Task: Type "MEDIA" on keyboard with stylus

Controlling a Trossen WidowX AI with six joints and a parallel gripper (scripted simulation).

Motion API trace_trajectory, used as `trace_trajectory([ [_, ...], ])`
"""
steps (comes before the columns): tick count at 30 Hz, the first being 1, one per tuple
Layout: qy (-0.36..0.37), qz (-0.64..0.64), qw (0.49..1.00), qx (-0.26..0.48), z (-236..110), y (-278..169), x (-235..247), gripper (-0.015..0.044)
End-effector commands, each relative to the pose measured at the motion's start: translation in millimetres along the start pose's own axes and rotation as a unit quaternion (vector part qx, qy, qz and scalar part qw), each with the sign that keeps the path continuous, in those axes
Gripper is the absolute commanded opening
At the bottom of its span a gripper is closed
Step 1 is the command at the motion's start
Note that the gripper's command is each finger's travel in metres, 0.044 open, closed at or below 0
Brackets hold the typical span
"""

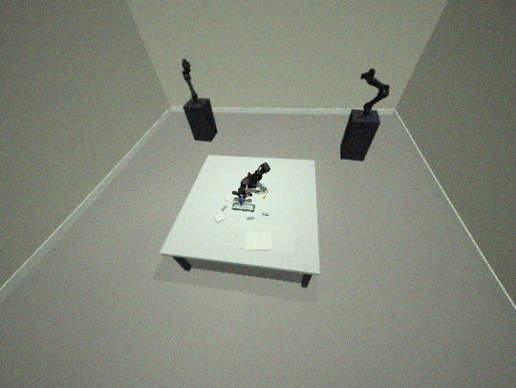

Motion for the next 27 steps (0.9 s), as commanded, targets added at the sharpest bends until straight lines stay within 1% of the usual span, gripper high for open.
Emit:
trace_trajectory([
  [1,-0.002,0.002,1.0,-0.001,0.8,-1.9,-0.4,0.0081],
  [27,-0.002,0.002,1.0,-0.001,4.2,-7.9,0.5,0.0081],
])
Point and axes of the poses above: the point midway between the two fingers, 35 mm back from their tips, its own z axis out along the fingers, its own x axis across the jaws, y = z × x, the point moved 4 cm from there along -z, back along the fingers, and after that the axes turned 7 degrees about -z, right-handed, at the moved point
